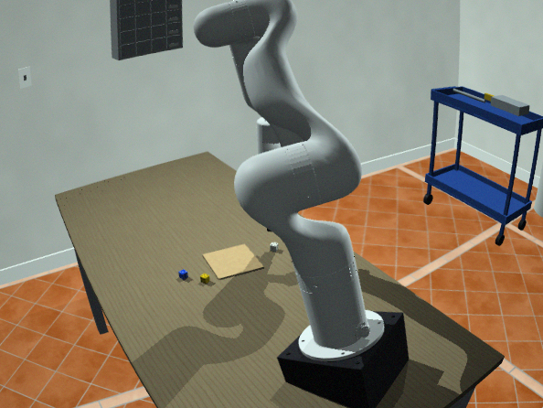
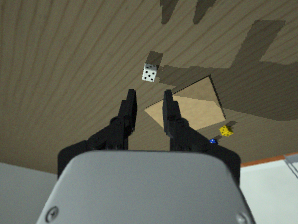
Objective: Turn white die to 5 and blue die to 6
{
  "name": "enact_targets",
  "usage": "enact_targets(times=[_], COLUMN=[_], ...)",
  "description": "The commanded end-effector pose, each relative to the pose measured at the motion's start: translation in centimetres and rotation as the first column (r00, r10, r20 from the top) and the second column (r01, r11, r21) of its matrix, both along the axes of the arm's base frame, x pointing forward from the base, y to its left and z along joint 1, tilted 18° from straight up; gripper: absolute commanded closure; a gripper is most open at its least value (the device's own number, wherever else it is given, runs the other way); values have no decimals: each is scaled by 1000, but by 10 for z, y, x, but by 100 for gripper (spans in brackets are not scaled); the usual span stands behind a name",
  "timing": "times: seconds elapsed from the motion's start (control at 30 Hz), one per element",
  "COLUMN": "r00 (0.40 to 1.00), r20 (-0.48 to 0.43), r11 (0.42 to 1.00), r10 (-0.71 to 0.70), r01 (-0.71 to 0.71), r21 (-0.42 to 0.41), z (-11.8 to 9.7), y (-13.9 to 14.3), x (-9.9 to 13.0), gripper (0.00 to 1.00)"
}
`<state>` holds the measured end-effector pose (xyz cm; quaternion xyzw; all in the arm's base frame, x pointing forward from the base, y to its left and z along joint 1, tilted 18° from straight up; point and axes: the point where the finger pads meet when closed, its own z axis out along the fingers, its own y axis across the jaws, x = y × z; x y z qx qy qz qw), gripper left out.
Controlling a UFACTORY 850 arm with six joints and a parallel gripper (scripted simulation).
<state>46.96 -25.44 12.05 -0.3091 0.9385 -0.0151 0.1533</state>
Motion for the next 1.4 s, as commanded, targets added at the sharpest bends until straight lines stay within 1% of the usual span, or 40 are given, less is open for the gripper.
enact_targets(times=[0.0, 0.9, 1.37], r00=[1000, 1000, 1000], r20=[0, 0, -1], r11=[1000, 1000, 1000], r10=[0, 0, 0], r01=[0, 0, 0], r21=[-1, -1, 0], z=[1, 0, -7], y=[0, 0, 0], x=[0, 1, 3], gripper=[64, 64, 64])
